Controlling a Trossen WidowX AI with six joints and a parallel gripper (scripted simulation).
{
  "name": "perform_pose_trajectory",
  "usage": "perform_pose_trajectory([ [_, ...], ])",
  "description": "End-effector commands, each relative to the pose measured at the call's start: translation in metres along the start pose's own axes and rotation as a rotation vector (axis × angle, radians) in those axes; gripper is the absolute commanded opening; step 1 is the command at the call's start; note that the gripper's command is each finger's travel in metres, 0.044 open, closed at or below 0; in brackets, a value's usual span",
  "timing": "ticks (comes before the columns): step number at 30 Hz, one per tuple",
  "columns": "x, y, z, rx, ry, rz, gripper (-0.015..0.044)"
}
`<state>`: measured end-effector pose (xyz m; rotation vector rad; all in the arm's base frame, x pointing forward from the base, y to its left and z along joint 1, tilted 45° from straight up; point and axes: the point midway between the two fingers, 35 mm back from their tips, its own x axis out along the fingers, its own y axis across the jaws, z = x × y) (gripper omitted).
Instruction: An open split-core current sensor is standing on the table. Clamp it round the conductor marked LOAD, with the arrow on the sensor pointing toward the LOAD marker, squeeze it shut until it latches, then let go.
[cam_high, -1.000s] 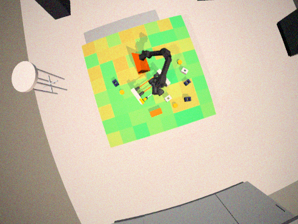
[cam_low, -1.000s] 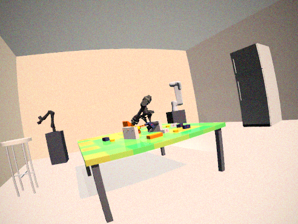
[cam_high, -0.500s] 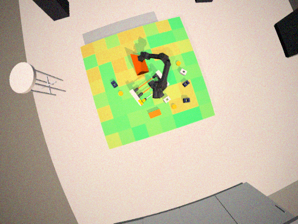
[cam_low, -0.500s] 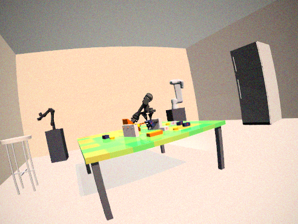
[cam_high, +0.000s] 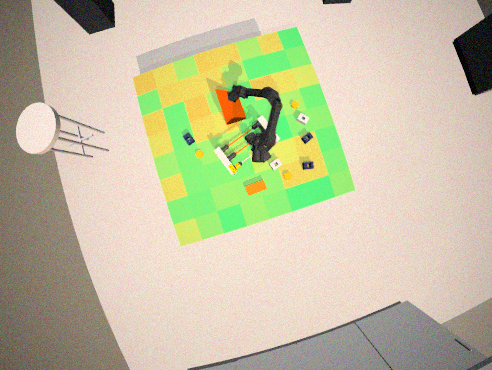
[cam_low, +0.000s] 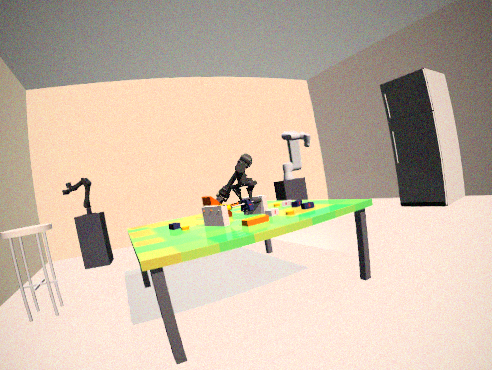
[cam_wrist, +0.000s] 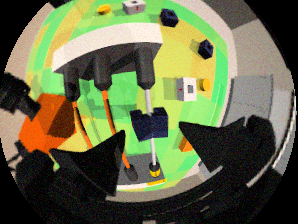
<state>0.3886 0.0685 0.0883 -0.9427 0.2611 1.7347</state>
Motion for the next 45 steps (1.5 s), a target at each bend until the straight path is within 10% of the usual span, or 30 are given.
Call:
perform_pose_trajectory([
  [1, 0.0, 0.0, 0.0, 0.003, 0.0, -0.003, 0.044],
  [45, 0.063, -0.002, -0.003, -0.017, 0.01, 0.011, 0.0387],
])
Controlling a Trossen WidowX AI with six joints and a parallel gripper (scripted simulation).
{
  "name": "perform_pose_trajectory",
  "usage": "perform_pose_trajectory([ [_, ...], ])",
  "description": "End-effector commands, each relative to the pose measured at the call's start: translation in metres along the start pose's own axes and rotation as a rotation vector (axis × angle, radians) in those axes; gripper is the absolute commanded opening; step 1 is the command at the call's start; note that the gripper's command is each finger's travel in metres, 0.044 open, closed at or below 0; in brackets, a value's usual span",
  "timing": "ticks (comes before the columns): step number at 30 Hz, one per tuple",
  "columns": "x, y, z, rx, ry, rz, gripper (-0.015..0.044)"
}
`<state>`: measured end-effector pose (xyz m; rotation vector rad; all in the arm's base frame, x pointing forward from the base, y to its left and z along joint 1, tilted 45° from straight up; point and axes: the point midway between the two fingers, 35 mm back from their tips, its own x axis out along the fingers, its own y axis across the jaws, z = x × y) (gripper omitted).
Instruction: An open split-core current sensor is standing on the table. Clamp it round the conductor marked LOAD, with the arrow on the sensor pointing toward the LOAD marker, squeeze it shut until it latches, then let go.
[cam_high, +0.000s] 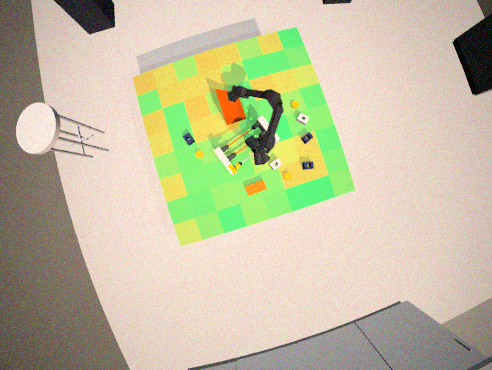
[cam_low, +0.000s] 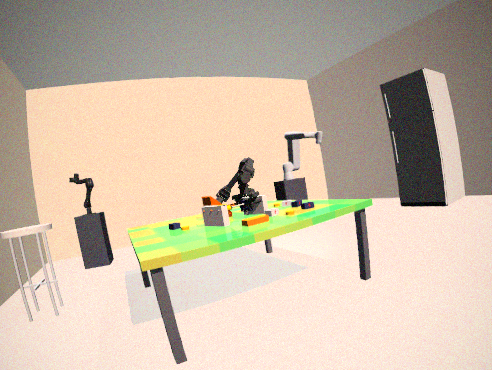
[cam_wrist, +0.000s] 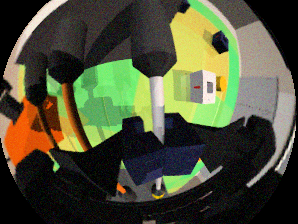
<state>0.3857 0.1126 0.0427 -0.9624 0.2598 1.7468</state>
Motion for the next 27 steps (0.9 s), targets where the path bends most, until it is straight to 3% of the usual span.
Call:
perform_pose_trajectory([
  [1, -0.0006, -0.0003, -0.0002, -0.001, 0.001, -0.001, 0.038],
  [15, -0.0006, -0.0003, -0.0002, -0.001, 0.001, -0.001, 0.0287],
  [26, -0.0006, -0.0003, -0.0002, -0.001, 0.001, -0.001, 0.0],
  [27, -0.0006, -0.0003, -0.0002, -0.001, 0.001, -0.001, 0.0],
])
